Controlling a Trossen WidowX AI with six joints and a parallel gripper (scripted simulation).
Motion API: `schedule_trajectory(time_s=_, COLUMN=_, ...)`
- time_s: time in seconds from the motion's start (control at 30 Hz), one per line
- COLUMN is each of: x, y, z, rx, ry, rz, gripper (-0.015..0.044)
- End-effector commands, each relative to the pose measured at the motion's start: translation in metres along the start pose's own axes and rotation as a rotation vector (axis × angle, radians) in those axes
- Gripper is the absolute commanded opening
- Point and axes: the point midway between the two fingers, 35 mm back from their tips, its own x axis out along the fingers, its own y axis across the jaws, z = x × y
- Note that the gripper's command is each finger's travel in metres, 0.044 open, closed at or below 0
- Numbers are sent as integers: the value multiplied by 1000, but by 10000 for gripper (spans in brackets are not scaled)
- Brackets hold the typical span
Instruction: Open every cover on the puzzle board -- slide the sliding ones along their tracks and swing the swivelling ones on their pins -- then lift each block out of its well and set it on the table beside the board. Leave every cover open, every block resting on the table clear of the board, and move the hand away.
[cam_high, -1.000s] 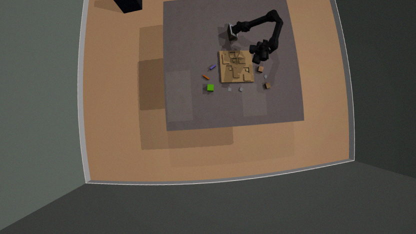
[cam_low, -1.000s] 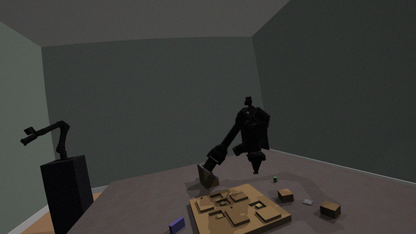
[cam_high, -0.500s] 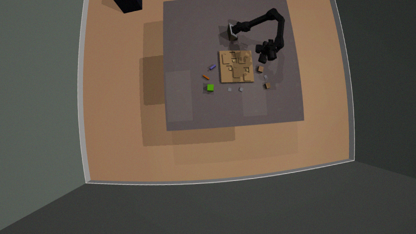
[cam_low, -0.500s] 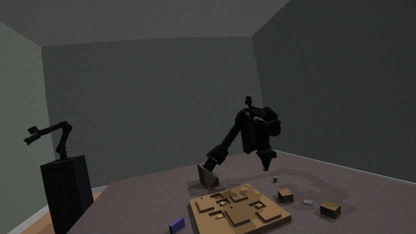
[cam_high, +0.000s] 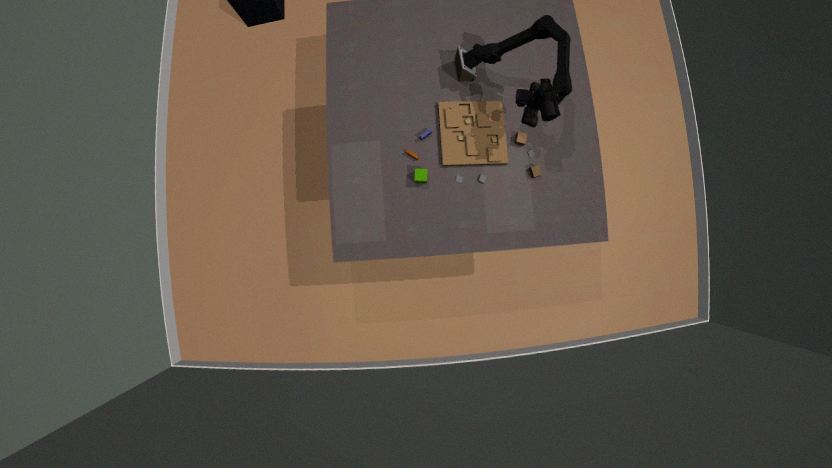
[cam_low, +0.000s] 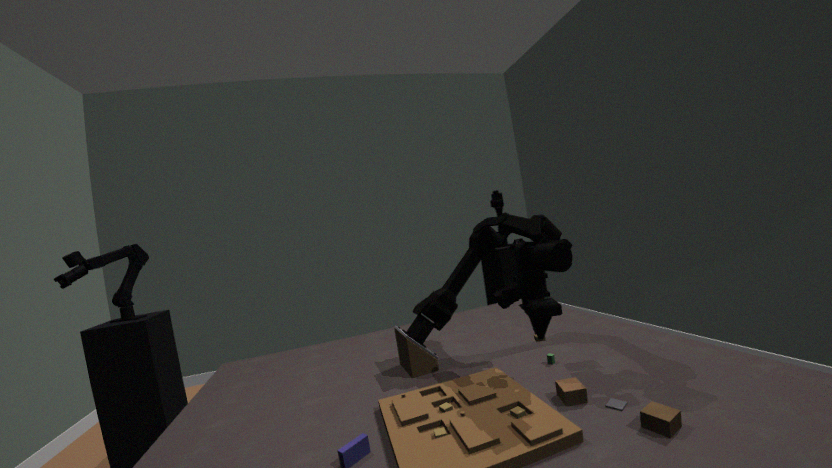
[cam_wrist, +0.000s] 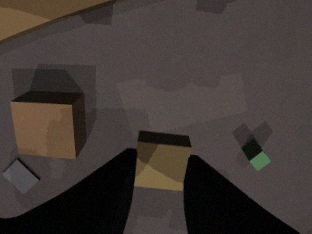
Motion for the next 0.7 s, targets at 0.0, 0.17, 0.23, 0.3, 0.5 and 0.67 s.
schedule_trajectory(time_s=0.0, x=8, y=0, z=0, rx=6, ry=0, rz=-3, gripper=80)
schedule_trajectory(time_s=0.17, x=16, y=1, z=0, rx=6, ry=-1, rz=-3, gripper=80)
schedule_trajectory(time_s=0.23, x=19, y=2, z=0, rx=5, ry=-1, rz=-2, gripper=80)
schedule_trajectory(time_s=0.3, x=22, y=2, z=0, rx=5, ry=-2, rz=-2, gripper=80)
schedule_trajectory(time_s=0.5, x=32, y=3, z=-1, rx=5, ry=-3, rz=-2, gripper=80)
schedule_trajectory(time_s=0.67, x=40, y=3, z=-1, rx=5, ry=-3, rz=-1, gripper=80)
